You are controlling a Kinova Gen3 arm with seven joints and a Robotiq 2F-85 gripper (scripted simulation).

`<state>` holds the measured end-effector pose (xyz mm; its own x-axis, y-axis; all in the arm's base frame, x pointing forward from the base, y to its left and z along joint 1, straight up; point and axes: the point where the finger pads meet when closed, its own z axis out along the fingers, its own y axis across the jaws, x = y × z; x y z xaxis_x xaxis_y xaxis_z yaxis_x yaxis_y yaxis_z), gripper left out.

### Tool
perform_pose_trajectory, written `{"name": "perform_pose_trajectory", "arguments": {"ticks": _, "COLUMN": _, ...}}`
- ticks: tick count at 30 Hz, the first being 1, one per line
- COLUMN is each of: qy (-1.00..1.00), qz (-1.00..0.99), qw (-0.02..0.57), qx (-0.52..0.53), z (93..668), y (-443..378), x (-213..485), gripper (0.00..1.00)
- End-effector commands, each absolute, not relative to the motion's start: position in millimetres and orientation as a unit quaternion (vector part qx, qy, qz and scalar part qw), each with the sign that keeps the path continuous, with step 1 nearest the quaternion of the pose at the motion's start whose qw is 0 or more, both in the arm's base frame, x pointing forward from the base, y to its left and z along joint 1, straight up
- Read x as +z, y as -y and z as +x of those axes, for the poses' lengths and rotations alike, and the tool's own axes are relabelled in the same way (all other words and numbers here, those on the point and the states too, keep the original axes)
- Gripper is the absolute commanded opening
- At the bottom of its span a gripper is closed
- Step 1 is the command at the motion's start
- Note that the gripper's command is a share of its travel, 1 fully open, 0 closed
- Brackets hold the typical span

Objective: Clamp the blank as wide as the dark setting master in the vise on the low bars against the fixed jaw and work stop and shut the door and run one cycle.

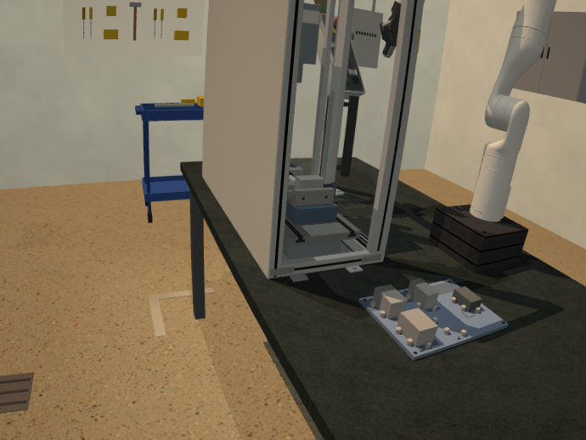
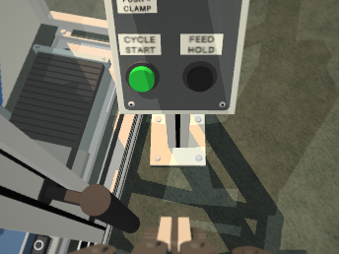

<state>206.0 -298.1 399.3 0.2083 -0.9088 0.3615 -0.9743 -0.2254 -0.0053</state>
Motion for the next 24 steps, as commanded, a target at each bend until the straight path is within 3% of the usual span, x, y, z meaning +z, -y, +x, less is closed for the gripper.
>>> {"name": "perform_pose_trajectory", "arguments": {"ticks": 1, "qy": 0.613, "qz": 0.77, "qw": 0.109, "qx": 0.139, "z": 205.6, "y": 298.4, "x": 398.9, "gripper": 0.1}}
{"name": "perform_pose_trajectory", "arguments": {"ticks": 7, "qy": 0.621, "qz": 0.781, "qw": 0.04, "qx": 0.052, "z": 205.5, "y": 298.5, "x": 398.7, "gripper": 0.1}}
{"name": "perform_pose_trajectory", "arguments": {"ticks": 19, "qy": 0.621, "qz": 0.781, "qw": 0.04, "qx": 0.052, "z": 205.5, "y": 298.5, "x": 398.7, "gripper": 0.1}}
{"name": "perform_pose_trajectory", "arguments": {"ticks": 24, "qy": 0.622, "qz": 0.783, "qw": -0.002, "qx": -0.001, "z": 205.0, "y": 298.5, "x": 398.1, "gripper": 0.1}}
